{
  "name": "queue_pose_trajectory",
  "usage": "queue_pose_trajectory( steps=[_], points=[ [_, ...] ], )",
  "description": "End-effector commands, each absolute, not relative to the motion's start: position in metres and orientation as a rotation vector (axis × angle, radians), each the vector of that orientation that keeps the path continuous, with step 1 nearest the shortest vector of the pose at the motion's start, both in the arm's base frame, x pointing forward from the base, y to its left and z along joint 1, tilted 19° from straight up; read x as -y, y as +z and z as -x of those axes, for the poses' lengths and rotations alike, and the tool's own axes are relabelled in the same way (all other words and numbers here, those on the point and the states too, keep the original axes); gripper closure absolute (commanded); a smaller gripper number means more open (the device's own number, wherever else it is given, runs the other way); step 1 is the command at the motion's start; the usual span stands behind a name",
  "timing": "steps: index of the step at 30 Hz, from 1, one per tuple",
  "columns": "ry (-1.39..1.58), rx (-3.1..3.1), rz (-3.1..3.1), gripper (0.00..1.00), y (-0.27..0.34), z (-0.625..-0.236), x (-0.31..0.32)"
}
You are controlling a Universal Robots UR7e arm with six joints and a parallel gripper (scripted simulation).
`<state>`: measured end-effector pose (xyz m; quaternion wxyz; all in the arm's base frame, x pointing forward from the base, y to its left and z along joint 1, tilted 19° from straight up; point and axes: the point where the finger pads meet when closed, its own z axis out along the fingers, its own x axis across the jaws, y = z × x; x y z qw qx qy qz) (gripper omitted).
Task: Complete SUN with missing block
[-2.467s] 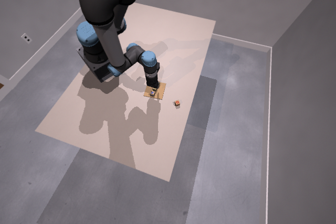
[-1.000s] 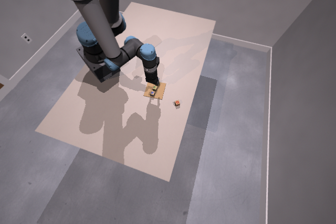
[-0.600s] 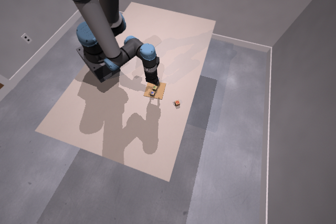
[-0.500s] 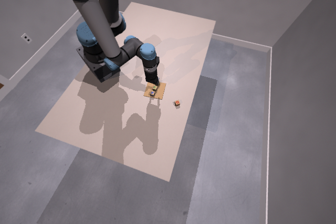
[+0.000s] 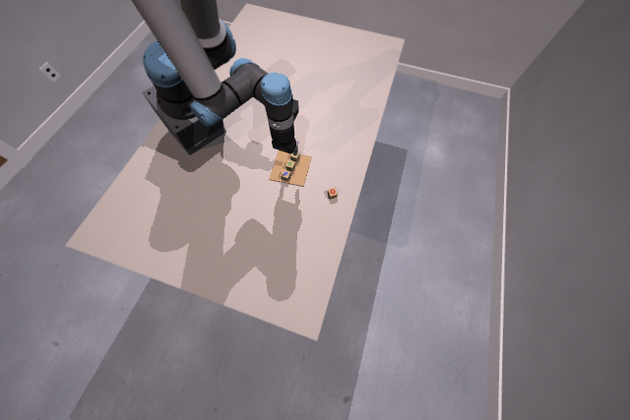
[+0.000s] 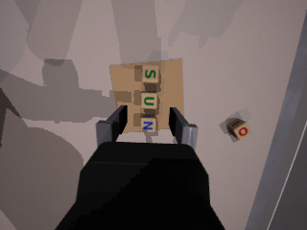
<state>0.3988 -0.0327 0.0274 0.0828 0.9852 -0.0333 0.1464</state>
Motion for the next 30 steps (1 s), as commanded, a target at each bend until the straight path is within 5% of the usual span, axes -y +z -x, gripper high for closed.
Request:
queue_pose_trajectory(
  steps=[1,30],
  points=[
    [0.44,0.099,-2.941,0.0,0.045,-0.394,0.03],
    [0.44,0.099,-2.941,0.0,0.082,-0.383,0.023]
  ],
)
